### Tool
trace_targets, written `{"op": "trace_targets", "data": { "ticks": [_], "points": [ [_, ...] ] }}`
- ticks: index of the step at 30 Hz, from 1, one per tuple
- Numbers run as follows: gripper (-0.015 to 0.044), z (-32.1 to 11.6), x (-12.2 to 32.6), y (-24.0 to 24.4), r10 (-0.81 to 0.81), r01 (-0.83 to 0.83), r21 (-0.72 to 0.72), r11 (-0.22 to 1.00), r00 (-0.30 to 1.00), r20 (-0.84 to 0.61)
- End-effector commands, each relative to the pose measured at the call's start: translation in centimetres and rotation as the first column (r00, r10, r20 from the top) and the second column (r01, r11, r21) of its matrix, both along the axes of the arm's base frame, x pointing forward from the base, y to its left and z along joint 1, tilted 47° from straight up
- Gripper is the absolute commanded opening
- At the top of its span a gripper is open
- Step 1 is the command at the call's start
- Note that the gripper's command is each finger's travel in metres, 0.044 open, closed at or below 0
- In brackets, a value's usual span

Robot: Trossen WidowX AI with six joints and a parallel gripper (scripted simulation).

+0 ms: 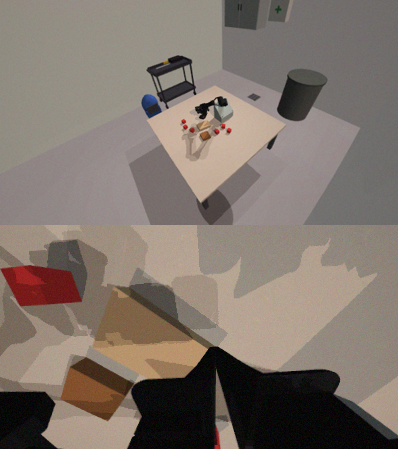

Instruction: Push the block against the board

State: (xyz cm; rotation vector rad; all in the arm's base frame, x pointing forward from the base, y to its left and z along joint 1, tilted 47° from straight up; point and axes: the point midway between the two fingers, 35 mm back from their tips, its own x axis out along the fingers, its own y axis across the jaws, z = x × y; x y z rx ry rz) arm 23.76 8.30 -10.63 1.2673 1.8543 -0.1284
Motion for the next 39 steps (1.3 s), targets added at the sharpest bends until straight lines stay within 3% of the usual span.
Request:
{"op": "trace_targets", "data": {
  "ticks": [1,10,21,29,34,39],
  "points": [
    [0.0,1.0,-0.7,0.9,0.103,-0.105,0.016,0.994,0.989,0.104],
    [0.0,3.0,-2.4,2.5,0.303,-0.322,0.007,0.947,0.898,0.32],
    [0.0,5.1,-4.8,4.2,0.489,-0.551,-0.062,0.832,0.676,0.552],
    [0.0,5.0,-4.9,4.4,0.496,-0.561,-0.067,0.825,0.663,0.561],
    [0.0,1.9,-5.6,7.8,0.501,-0.566,-0.069,0.821,0.658,0.562],
    [0.0,1.5,-5.8,8.3,0.496,-0.564,-0.065,0.823,0.66,0.564]
  ]
}}
